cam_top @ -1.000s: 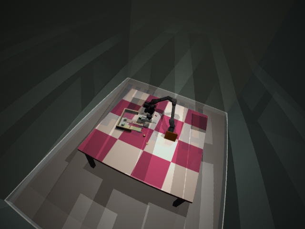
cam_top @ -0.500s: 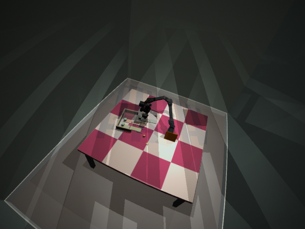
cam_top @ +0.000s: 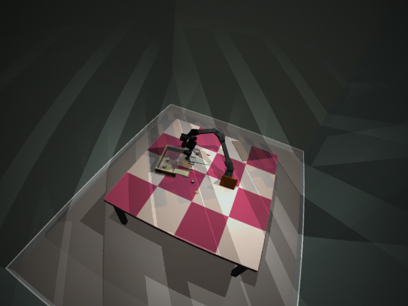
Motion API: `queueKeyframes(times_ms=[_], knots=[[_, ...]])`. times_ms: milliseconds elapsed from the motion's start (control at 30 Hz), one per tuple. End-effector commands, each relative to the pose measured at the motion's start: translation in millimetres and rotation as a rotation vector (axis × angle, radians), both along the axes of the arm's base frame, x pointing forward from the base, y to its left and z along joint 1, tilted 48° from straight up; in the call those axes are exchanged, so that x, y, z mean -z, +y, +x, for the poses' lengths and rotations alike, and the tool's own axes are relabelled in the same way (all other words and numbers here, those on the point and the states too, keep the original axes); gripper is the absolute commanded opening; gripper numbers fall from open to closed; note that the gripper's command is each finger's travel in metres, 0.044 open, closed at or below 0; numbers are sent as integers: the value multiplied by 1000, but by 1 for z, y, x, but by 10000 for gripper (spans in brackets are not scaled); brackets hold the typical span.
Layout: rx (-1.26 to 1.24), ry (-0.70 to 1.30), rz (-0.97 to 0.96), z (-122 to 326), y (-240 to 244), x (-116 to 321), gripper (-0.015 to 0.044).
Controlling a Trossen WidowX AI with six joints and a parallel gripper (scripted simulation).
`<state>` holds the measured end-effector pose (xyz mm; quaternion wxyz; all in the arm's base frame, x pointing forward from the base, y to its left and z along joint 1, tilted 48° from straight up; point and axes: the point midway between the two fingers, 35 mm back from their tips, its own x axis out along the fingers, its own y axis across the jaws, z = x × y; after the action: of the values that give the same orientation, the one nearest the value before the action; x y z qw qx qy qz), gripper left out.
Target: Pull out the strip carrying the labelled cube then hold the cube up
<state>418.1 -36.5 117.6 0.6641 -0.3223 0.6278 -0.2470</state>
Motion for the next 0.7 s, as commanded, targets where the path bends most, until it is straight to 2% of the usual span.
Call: queueKeyframes(times_ms=[0,67,300,667], knots=[[4,2,-2,14,3,5,440],[4,2,-2,17,4,5,440],[4,1,-2,18,-2,11,256],[4,1,-2,20,-15,23,250]])
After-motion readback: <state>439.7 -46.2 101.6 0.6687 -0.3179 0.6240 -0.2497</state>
